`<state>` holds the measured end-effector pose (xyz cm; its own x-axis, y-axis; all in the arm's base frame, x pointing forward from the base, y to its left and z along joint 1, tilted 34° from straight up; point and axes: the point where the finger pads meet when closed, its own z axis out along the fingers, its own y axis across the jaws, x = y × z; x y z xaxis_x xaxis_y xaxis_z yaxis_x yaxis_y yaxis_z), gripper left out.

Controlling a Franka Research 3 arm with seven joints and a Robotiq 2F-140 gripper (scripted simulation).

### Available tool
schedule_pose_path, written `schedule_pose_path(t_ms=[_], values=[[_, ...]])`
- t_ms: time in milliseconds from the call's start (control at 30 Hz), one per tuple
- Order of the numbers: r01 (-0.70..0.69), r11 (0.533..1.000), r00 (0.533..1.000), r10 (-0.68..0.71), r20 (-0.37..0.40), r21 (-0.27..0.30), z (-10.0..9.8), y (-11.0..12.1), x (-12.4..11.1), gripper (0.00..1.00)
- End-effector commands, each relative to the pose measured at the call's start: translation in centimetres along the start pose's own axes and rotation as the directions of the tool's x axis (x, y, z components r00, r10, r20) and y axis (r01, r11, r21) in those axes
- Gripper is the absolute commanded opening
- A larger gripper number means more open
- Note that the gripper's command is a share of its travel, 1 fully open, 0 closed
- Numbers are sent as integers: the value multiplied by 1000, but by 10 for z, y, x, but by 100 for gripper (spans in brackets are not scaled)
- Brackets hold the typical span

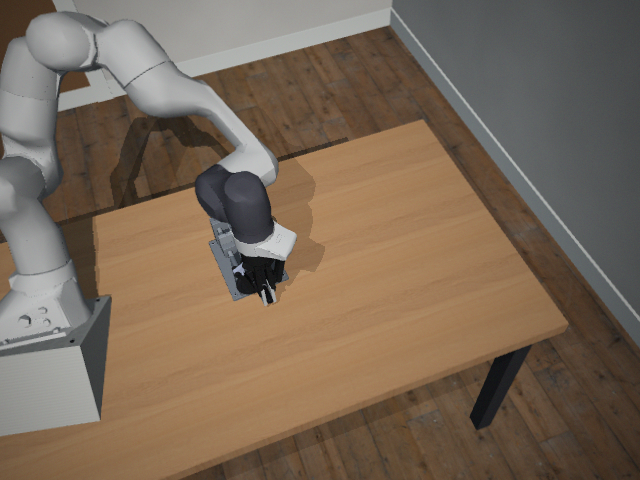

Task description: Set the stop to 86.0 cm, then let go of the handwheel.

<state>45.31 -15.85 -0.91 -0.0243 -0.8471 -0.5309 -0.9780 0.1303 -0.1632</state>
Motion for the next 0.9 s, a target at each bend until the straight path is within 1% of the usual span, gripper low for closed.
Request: schedule_pose_path(t_ms=[0,867], values=[[10,1000,1000,-10,4,-3,4,9,0,4],[10,1000,1000,-10,4,-3,0,31,0,4]])
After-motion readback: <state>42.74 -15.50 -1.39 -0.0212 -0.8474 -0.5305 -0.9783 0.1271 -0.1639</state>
